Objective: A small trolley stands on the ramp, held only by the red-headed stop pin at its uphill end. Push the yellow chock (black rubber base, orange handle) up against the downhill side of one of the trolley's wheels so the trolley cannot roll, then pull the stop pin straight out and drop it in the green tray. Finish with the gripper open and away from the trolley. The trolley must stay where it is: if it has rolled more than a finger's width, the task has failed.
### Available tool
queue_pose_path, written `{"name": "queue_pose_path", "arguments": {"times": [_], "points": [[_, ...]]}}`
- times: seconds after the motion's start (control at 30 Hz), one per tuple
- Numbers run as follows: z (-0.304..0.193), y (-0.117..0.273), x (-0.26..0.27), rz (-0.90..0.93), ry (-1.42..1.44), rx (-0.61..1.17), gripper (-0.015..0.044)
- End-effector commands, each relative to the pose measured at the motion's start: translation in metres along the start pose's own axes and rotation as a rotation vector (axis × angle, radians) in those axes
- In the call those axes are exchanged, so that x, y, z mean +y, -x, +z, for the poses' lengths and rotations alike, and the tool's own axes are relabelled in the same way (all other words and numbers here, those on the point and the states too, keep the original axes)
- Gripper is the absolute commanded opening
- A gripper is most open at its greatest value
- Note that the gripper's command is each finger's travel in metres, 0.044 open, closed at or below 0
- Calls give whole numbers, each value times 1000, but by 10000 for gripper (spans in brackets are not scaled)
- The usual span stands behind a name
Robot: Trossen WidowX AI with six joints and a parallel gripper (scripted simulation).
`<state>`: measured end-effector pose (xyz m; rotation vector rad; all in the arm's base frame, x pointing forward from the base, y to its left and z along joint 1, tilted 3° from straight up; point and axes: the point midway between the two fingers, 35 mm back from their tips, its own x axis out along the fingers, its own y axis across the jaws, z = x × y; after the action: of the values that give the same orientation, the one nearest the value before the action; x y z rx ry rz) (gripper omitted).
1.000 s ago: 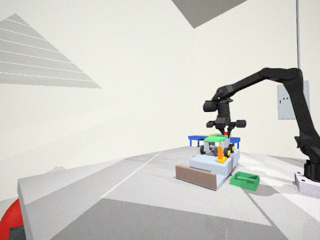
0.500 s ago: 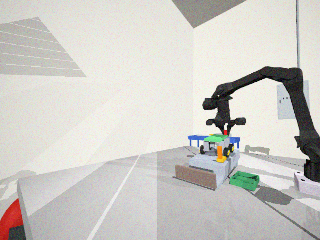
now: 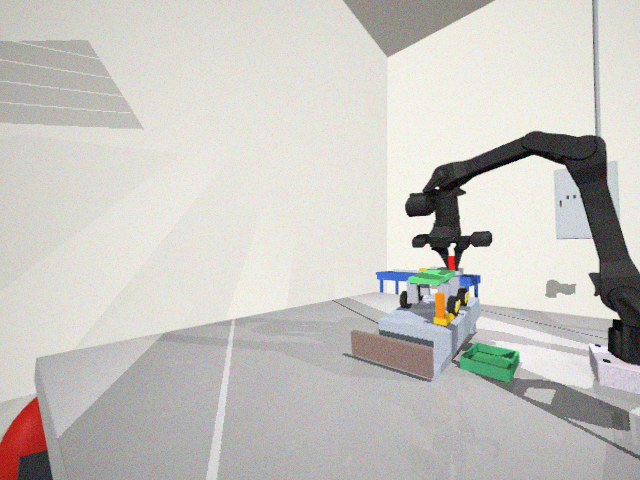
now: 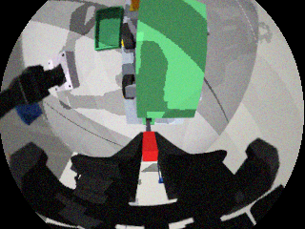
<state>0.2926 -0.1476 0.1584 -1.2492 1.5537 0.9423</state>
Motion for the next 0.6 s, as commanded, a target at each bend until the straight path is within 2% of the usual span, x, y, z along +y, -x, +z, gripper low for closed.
{"name": "queue_pose_path", "arguments": {"times": [0.0, 0.57], "points": [[-2, 4, -1, -3, -5, 7, 0], [-20, 6, -1, -3, -5, 8, 0]]}}
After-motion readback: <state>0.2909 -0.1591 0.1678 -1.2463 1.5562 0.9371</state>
